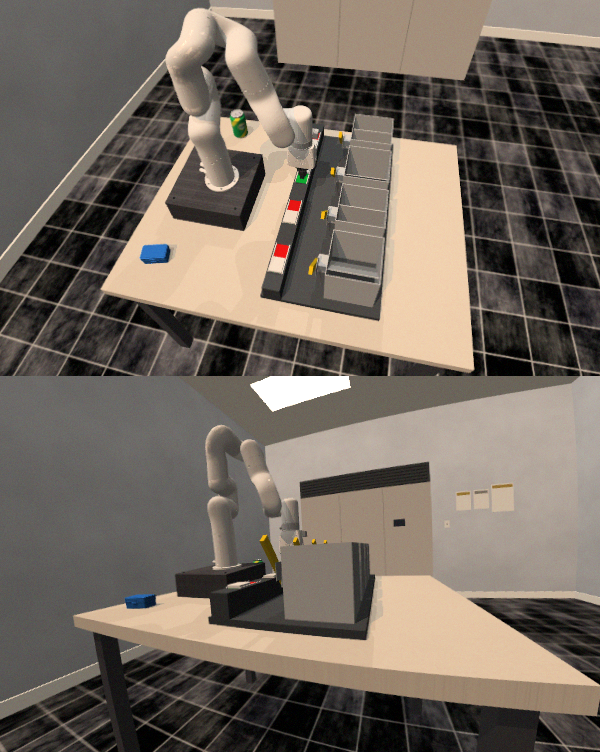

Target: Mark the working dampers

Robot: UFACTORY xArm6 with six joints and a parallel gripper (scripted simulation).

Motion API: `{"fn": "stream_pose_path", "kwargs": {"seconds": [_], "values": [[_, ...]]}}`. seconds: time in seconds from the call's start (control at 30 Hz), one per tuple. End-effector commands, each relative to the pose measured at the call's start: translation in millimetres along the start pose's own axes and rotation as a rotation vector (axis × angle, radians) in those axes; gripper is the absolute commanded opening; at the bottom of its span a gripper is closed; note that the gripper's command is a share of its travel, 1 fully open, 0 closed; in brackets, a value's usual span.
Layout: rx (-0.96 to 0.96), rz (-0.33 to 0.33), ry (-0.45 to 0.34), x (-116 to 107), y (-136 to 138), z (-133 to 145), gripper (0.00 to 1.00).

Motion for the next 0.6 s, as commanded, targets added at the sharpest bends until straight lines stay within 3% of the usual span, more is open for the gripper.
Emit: {"fn": "stream_pose_path", "kwargs": {"seconds": [0.0,0.57], "values": [[0.000,0.003,0.001,-0.8,1.3,-0.2,0.00],[0.000,0.003,0.001,-0.8,0.9,1.6,0.00]]}}
Point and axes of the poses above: the point where the finger pads meet when closed, its own x axis out along the fingers, its own y axis across the jaws, z = x × y, the point moved 1 cm from there along -x, back along the fingers, and after that the axes turned 11 degrees about -x, right-handed, at the moved point
